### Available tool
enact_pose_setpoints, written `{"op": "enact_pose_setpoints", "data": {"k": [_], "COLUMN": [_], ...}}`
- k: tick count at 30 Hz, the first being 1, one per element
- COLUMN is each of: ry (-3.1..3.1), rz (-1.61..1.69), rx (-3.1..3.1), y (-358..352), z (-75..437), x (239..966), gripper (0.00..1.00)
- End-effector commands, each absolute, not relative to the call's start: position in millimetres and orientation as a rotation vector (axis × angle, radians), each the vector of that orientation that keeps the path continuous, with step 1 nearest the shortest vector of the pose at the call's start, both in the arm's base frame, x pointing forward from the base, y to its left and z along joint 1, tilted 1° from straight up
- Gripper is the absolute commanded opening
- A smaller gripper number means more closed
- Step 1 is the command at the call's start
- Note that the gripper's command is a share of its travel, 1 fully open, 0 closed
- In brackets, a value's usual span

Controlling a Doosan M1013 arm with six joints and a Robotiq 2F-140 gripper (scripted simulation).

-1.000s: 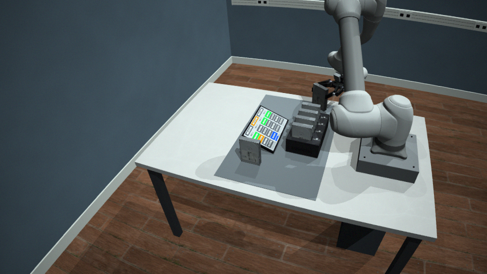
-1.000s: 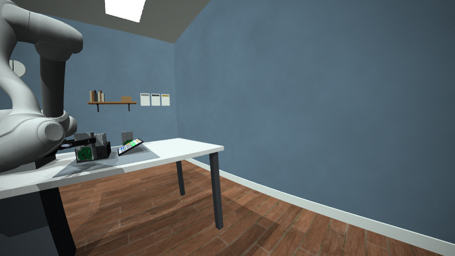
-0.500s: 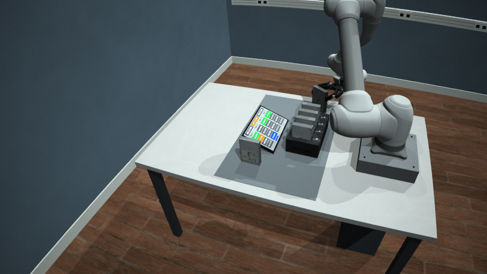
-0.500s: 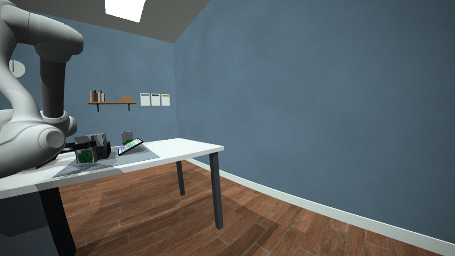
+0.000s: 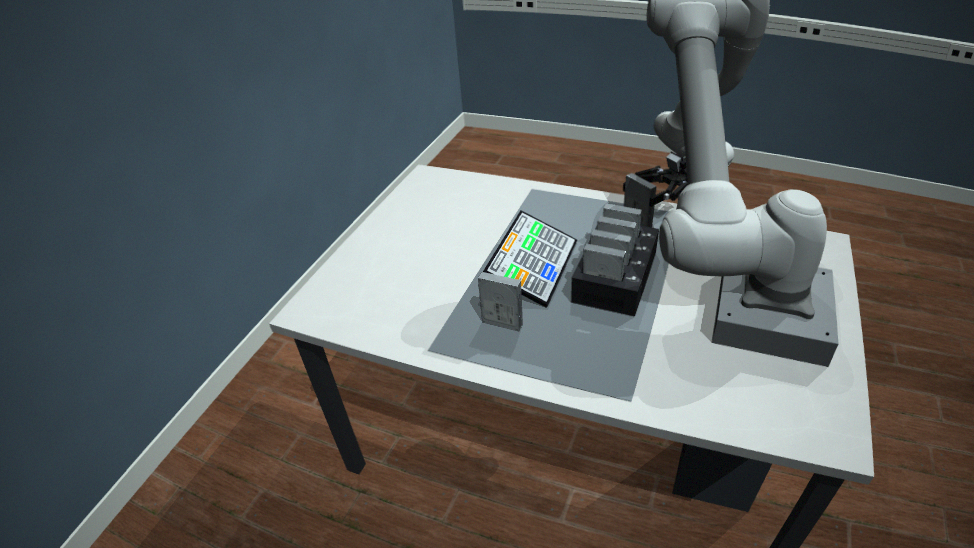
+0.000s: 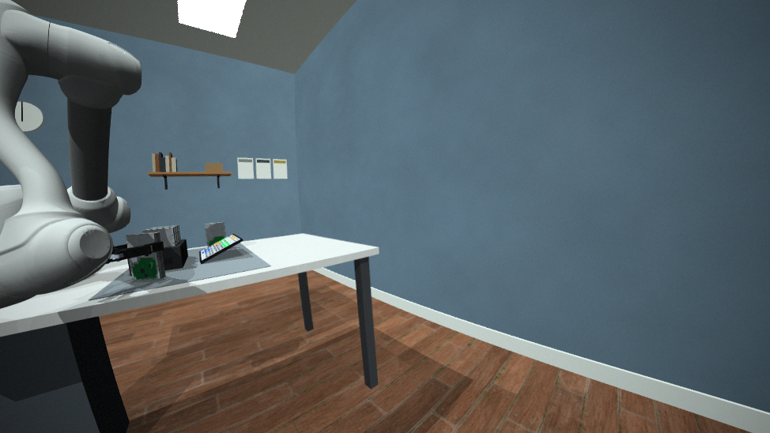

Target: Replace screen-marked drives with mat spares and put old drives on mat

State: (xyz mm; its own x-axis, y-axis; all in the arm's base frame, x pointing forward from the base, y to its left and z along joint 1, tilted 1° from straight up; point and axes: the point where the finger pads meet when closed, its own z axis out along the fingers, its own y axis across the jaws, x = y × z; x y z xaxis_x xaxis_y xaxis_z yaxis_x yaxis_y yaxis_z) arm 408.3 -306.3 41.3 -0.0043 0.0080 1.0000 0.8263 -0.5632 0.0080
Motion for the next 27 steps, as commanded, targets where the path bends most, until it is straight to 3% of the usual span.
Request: {"op": "enact_pose_setpoints", "data": {"k": [1,27], "ry": [-0.875,-0.875], "rz": [-1.638,-1.638], "rx": [-1.637,-1.637], "y": [-306.5,-306.6], "z": [40.1,34.1], "x": [408.5,408.5], "gripper": [0.1,0.1]}}
